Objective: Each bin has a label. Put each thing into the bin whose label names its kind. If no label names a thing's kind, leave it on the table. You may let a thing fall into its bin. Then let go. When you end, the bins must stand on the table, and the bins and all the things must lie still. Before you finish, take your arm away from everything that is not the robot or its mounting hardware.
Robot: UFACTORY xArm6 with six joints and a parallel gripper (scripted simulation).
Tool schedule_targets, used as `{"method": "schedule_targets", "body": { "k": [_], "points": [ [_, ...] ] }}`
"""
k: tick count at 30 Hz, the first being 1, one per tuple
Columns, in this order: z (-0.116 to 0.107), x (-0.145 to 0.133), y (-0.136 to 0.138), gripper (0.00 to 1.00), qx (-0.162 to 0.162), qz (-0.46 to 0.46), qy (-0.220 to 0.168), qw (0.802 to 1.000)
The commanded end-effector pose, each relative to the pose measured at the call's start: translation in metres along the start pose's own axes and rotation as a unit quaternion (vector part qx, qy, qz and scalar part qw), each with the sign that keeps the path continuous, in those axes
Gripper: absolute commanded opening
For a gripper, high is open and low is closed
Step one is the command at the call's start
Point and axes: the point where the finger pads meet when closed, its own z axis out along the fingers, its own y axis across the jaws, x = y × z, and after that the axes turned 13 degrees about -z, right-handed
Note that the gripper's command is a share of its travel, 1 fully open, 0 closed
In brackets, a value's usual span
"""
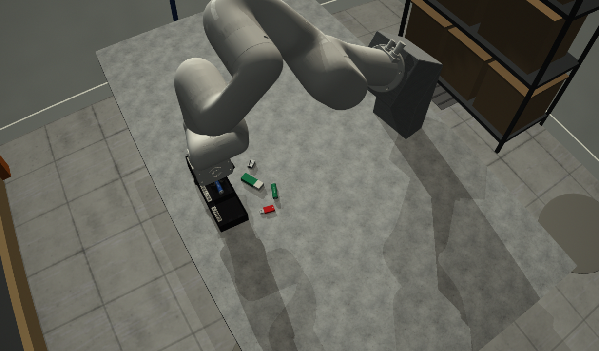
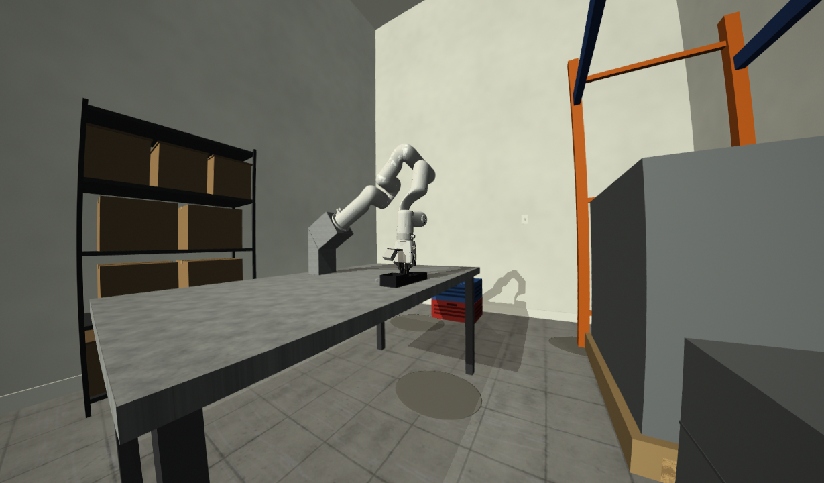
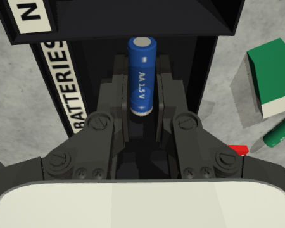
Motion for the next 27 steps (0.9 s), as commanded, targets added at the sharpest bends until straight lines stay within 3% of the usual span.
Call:
{"method": "schedule_targets", "body": {
  "k": [1, 22, 23, 27],
  "points": [
    [-0.0002, 0.0003, -0.0005, 0.00, 0.024, -0.006, 0.007, 1.000],
    [-0.0002, 0.0003, -0.0005, 0.00, 0.024, -0.006, 0.007, 1.000],
    [-0.0002, 0.0003, -0.0005, 0.28, 0.024, -0.006, 0.007, 1.000],
    [-0.0002, 0.0003, -0.0005, 0.28, 0.024, -0.006, 0.007, 1.000]
  ]
}}
